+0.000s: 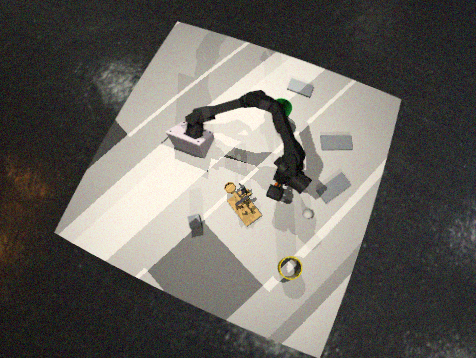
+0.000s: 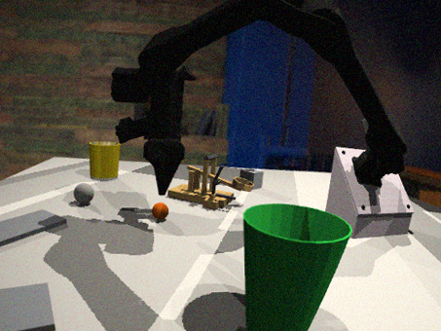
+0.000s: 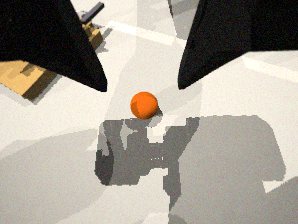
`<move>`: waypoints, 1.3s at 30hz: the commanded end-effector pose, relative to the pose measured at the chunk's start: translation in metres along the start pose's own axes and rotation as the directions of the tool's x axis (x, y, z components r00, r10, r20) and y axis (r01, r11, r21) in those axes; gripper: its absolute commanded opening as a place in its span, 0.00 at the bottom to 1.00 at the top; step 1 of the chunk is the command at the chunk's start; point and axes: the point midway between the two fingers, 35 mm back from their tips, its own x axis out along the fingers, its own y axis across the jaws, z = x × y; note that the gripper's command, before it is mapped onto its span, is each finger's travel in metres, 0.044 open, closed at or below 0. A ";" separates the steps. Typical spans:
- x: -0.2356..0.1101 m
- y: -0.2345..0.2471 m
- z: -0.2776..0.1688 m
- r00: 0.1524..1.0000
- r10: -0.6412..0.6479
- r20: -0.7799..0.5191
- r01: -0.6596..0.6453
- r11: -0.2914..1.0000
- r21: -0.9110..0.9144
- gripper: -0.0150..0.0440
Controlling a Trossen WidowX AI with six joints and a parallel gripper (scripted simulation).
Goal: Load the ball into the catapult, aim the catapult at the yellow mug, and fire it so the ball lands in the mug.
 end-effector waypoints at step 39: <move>0.048 0.000 0.001 1.000 0.005 0.014 -0.005 1.000 0.001 0.48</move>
